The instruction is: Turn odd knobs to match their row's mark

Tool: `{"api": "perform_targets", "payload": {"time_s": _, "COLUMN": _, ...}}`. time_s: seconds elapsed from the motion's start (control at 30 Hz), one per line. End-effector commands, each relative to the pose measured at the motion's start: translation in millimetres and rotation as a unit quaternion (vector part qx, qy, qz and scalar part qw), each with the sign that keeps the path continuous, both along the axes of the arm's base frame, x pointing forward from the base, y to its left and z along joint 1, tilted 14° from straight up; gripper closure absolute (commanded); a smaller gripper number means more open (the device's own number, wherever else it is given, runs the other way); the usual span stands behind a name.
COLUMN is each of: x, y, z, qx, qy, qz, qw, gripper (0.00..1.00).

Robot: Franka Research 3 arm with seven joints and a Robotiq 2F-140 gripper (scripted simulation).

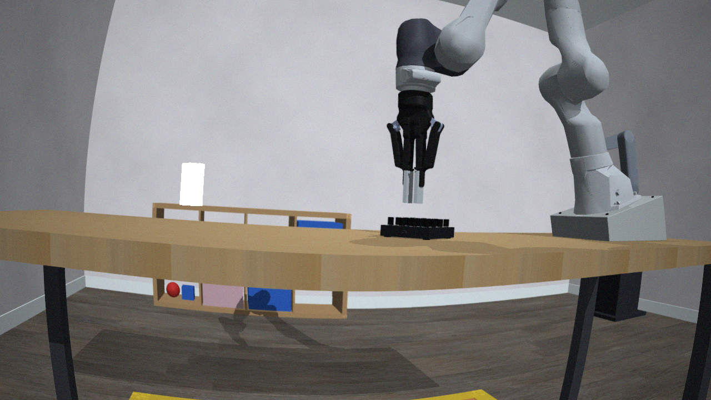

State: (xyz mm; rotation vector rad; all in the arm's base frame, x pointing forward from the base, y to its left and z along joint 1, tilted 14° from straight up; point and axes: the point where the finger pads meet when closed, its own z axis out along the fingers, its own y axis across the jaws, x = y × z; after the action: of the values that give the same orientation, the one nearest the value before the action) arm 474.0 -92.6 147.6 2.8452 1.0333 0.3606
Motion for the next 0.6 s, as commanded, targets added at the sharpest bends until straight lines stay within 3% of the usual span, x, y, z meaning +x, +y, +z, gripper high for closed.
{"api": "perform_targets", "payload": {"time_s": 0.0, "x": -1.4, "y": 0.3, "z": 0.1, "qx": 0.001, "qy": 0.002, "qz": -0.005, "qw": 1.000, "gripper": 0.88}}
{"api": "perform_targets", "payload": {"time_s": 0.2, "x": -1.5, "y": 0.1, "z": 1.9, "qx": 0.023, "qy": 0.001, "qz": -0.090, "qw": 0.996, "gripper": 0.88}}
{"api": "perform_targets", "payload": {"time_s": 0.57, "x": -1.5, "y": 0.0, "z": 3.7, "qx": 0.045, "qy": 0.000, "qz": -0.174, "qw": 0.984, "gripper": 0.88}}
